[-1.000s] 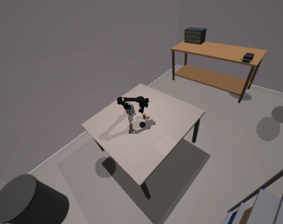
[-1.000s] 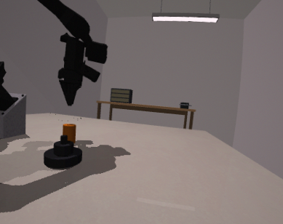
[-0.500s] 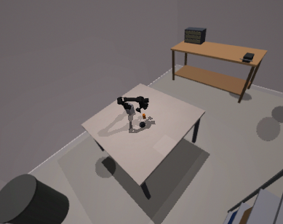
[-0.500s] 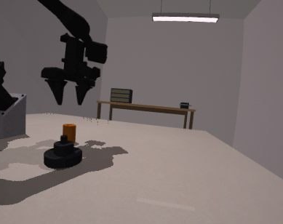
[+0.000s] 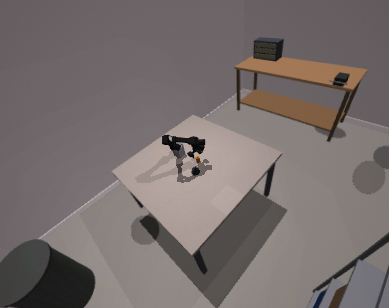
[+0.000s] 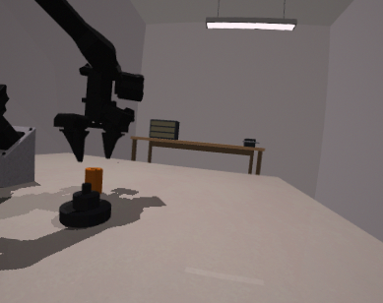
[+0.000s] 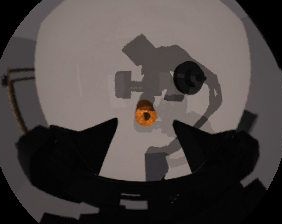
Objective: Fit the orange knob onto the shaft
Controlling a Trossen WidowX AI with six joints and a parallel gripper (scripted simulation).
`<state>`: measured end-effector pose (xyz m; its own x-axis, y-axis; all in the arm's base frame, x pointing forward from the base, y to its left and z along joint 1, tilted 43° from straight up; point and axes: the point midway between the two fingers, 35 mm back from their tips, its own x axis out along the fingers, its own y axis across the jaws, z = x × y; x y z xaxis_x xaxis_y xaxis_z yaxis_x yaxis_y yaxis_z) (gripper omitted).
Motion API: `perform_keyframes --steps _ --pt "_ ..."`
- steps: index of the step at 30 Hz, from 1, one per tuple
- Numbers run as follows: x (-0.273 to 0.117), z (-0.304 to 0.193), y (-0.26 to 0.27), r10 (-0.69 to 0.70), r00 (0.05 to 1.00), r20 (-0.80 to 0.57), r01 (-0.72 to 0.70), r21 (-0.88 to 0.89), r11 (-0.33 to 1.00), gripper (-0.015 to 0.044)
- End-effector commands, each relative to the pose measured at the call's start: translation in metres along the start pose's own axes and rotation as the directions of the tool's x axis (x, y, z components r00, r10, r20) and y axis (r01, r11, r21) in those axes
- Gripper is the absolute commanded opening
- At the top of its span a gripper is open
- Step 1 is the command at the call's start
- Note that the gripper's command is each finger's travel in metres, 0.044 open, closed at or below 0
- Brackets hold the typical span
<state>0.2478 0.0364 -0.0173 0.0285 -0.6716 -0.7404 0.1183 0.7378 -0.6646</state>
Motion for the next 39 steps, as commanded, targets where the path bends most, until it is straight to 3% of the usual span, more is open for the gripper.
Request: perform_keyframes --steps 1,39 --pt "0.007 -0.001 -0.001 -0.009 1.000 -0.004 0.009 -0.007 1.000 0.0440" --pt "0.067 -0.001 -0.001 -0.010 1.000 -0.004 0.010 -0.007 1.000 0.0440"
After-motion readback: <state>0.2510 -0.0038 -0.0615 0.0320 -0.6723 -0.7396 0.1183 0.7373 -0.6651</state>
